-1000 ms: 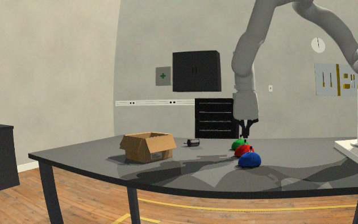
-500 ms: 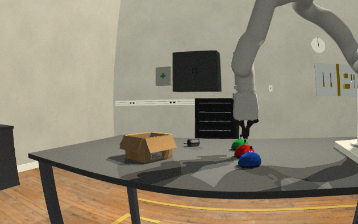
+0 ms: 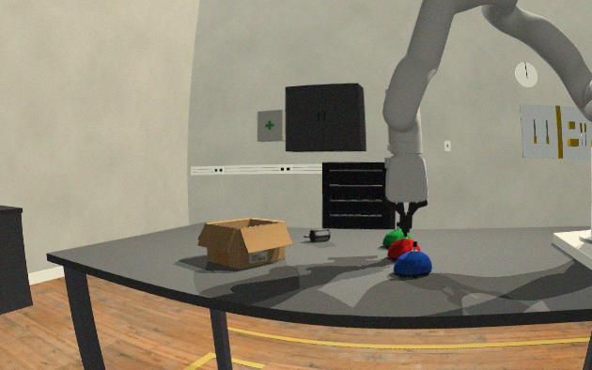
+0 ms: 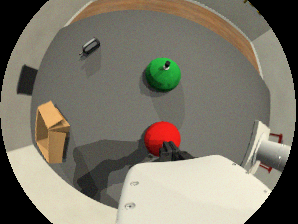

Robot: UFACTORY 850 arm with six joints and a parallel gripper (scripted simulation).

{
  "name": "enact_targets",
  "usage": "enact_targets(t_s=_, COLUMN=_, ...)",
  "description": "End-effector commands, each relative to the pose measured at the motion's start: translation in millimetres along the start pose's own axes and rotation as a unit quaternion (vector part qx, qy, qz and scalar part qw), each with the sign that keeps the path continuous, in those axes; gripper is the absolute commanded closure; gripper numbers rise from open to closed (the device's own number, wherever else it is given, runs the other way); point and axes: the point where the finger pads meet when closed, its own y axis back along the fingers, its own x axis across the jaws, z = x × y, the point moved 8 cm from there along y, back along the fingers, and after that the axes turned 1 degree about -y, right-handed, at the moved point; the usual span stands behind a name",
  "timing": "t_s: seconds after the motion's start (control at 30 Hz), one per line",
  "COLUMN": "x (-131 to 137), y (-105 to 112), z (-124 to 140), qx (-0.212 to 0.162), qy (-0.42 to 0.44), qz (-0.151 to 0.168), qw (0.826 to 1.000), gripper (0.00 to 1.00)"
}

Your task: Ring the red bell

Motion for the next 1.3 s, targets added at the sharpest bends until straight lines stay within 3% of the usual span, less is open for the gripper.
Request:
enact_targets(t_s=0.0, x=-0.8, y=0.8, z=-0.2, qx=0.0, qy=0.0, qz=-0.001, qw=1.0, gripper=1.0)
enact_targets(t_s=1.27, x=-0.8, y=-2.7, z=-0.2, qx=0.0, qy=0.0, qz=-0.001, qw=1.0, gripper=1.0)
